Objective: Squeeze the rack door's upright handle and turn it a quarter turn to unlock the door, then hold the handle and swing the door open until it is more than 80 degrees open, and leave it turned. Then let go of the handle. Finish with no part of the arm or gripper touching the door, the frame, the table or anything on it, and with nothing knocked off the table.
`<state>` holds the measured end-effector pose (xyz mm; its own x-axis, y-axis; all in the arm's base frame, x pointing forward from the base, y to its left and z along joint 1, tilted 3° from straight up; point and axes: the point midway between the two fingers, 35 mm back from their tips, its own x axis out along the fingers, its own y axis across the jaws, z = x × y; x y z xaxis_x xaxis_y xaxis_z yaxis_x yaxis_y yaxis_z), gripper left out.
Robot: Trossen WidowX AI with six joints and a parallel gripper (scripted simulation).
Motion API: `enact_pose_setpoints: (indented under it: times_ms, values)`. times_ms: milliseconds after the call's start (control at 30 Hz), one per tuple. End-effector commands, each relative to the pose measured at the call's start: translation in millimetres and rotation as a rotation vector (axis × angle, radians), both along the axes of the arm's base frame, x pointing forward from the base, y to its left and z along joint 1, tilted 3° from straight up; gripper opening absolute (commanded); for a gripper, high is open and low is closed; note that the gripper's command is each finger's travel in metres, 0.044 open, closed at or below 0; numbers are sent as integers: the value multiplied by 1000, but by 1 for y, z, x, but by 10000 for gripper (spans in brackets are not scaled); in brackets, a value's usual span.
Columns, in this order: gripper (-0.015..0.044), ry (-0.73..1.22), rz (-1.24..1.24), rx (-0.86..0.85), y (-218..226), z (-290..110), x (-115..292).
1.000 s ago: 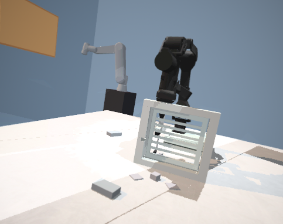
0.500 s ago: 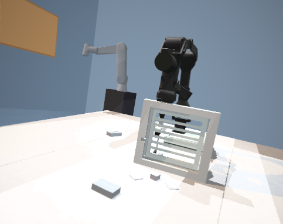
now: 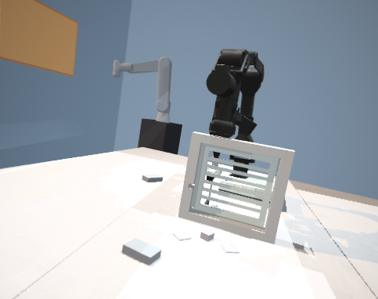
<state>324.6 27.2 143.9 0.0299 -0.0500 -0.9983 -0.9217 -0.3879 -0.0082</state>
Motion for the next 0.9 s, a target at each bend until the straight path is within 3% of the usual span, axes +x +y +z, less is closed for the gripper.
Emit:
enact_pose_setpoints:
  times_ms: [0,267,867]
  values:
    - [51,2,2,5,1,0,0]
    - [25,1,-11,5,1,0,-1]
    - [25,-14,-369,15,4,-1,-20]
